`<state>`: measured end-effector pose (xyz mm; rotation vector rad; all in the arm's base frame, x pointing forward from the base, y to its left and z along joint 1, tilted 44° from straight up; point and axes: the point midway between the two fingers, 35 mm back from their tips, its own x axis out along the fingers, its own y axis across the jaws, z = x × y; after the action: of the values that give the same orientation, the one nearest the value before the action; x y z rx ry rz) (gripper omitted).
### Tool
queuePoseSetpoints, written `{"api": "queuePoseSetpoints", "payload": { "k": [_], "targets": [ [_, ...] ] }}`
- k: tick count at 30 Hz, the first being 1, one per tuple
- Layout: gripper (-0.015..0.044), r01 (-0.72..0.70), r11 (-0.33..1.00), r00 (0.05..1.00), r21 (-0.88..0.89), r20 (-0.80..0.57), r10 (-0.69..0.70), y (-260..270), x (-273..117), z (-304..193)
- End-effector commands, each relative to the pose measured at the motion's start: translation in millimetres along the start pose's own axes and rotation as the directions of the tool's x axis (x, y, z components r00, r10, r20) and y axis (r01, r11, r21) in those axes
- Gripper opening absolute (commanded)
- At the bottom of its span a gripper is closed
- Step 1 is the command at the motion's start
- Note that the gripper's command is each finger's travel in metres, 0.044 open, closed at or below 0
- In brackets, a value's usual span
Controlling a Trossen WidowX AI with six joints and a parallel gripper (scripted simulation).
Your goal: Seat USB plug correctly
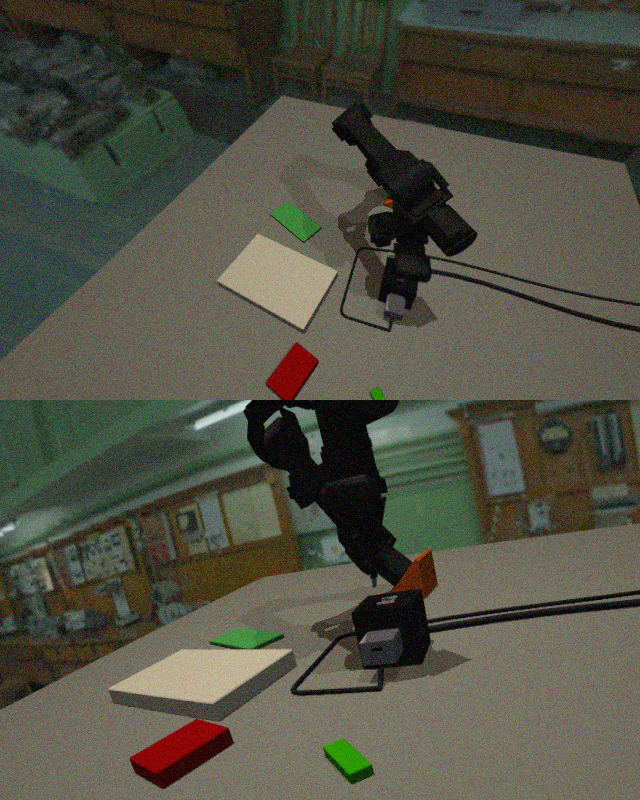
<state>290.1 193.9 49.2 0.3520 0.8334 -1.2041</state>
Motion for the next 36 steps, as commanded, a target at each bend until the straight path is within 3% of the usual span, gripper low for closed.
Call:
{"api": "queuePoseSetpoints", "payload": {
  "k": [1, 6, 36],
  "targets": [
    [0.0000, 0.000, 0.997, 1.000, 0.081, 0.000, 0.000, -0.1, 0.1, 0.0],
    [0.0000, 0.000, 0.985, 1.000, 0.172, 0.000, 0.000, -0.1, 0.1, 0.0],
    [0.0000, 0.000, 0.986, 1.000, 0.168, 0.001, 0.000, 0.2, 2.1, -1.9]
  ]
}}
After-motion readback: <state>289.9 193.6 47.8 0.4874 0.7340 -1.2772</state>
